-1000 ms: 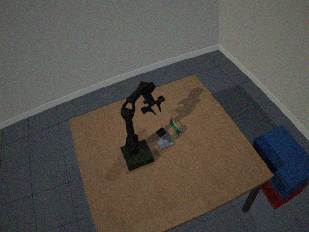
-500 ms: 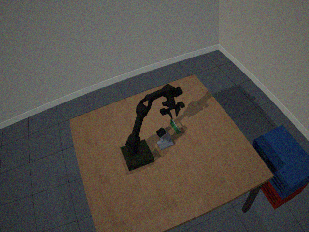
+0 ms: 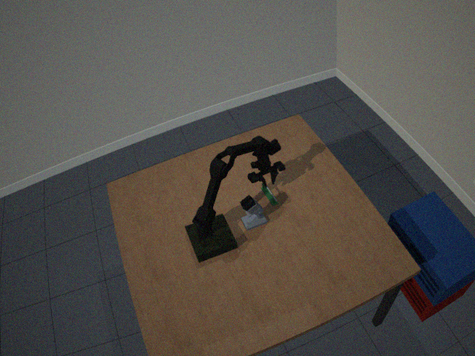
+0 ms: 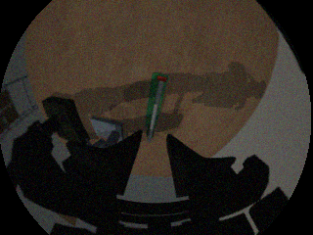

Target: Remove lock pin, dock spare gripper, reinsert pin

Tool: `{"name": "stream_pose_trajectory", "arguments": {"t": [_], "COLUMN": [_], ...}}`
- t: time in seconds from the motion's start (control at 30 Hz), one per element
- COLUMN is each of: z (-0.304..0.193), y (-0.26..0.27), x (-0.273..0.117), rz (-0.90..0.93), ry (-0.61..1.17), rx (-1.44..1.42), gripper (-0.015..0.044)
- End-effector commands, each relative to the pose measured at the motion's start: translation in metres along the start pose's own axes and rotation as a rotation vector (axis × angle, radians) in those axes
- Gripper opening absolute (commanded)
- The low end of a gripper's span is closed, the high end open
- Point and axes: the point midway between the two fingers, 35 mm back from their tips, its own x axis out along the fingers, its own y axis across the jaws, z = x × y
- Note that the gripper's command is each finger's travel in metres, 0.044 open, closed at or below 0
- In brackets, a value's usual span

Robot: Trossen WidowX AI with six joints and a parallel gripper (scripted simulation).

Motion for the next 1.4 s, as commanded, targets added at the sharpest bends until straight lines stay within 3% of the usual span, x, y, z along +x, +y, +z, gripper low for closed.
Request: {"name": "stream_pose_trajectory", "arguments": {"t": [0.0,1.37], "z": [0.003,0.017], "y": [0.002,0.003], "x": [0.018,0.074], "rz": [0.01,0.011], "ry": [-0.002,-0.002], "rx": [-0.007,-0.007], "gripper": [0.018,0.018]}}
